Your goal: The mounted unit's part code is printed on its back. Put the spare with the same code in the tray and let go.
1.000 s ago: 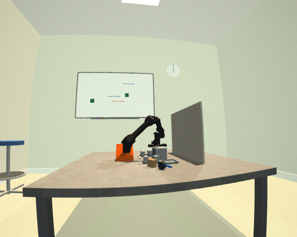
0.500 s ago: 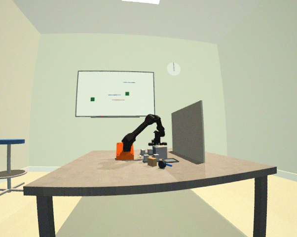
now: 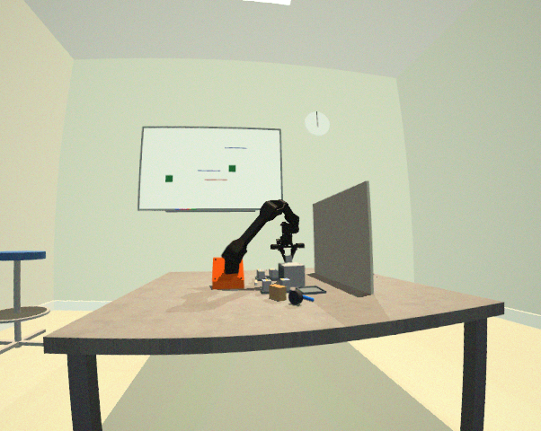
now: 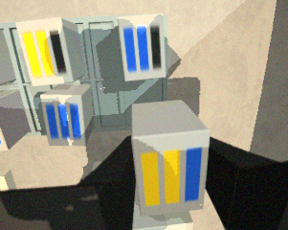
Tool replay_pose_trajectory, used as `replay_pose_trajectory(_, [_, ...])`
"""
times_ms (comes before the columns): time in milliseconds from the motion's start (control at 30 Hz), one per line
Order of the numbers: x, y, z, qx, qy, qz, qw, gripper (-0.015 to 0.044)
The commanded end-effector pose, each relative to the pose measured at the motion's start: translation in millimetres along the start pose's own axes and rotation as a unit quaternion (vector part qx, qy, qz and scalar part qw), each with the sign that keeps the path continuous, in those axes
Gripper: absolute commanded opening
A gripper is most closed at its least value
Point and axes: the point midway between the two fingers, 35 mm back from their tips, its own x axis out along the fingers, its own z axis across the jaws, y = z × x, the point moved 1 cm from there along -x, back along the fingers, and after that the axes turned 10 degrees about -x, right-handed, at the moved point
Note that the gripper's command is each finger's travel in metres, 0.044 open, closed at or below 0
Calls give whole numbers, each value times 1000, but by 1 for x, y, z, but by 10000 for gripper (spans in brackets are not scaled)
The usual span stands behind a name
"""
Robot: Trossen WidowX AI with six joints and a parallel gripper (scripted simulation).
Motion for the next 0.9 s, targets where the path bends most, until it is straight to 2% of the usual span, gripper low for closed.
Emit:
replay_pose_trajectory(0, [-6, 0, 0, 0, -2, 0, 1000, 0])
replay_pose_trajectory(433, [-70, 3, 3, 1, -7, -1, 1000, 0])
replay_pose_trajectory(567, [-74, 6, 3, 1, -7, -2, 1000, 0])
replay_pose_trajectory(867, [-79, 64, -12, 4, 1, -17, 1000, 0])
